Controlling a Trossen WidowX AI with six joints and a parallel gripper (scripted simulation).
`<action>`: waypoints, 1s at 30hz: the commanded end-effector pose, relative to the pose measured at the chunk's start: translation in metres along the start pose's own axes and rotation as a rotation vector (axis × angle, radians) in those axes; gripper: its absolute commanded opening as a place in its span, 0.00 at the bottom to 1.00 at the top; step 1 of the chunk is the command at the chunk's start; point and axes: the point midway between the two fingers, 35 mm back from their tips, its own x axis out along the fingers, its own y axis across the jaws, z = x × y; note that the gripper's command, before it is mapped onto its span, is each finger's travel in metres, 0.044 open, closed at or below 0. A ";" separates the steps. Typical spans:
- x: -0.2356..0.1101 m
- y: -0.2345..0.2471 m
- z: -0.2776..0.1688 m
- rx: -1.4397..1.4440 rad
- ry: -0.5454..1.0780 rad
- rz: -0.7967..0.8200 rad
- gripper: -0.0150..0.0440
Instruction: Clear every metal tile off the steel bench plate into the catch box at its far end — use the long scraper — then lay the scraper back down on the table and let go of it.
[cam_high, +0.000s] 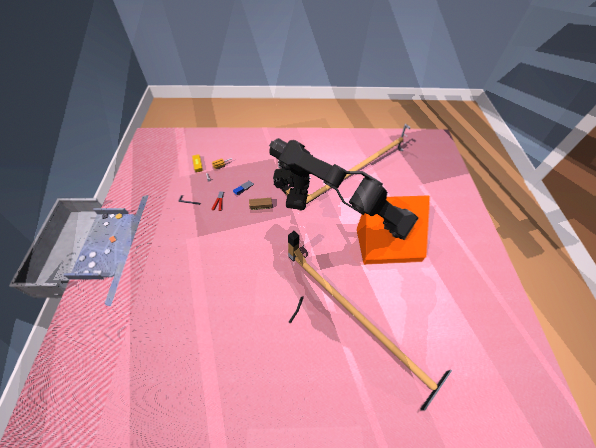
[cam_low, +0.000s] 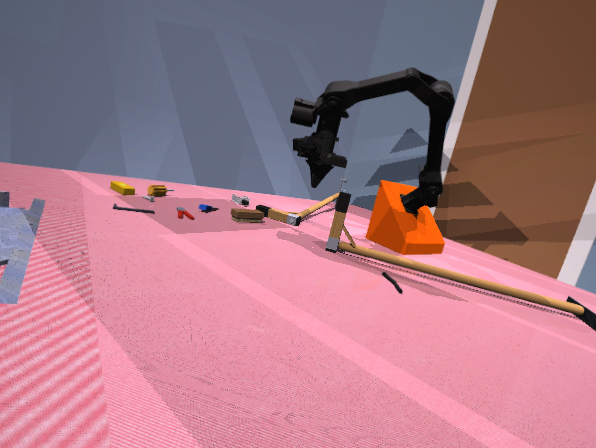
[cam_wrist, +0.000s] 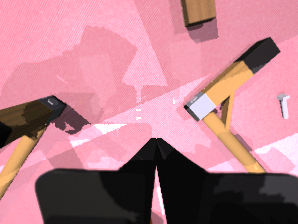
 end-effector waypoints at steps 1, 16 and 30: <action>0.013 0.001 -0.002 0.008 0.005 0.008 0.25; 0.050 0.003 -0.006 0.007 0.006 0.013 0.25; 0.049 -0.013 -0.003 0.008 0.004 0.009 0.25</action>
